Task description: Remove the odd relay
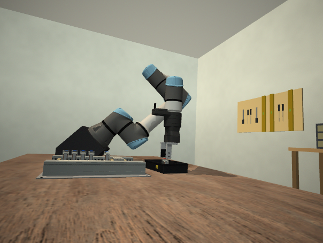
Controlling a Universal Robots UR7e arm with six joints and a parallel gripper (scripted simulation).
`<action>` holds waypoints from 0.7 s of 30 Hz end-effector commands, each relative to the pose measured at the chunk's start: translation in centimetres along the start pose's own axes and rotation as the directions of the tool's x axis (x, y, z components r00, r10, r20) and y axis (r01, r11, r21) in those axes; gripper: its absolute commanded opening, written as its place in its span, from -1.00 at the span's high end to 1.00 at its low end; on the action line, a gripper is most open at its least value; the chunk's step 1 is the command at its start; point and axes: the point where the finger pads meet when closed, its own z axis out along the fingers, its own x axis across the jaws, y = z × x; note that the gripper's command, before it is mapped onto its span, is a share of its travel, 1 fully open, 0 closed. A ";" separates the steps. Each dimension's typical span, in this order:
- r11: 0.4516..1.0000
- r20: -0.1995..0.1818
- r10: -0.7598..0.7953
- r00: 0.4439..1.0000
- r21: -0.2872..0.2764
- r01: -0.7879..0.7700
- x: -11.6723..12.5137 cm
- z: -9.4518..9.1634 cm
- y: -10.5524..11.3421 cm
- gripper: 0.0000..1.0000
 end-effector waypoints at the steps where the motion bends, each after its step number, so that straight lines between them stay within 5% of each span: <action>1: 1.000 0.001 0.000 1.000 0.000 0.000 0.0 -0.2 0.0 -0.97; 21: 1.000 0.001 0.000 1.000 0.000 0.000 0.0 -0.6 0.0 -0.97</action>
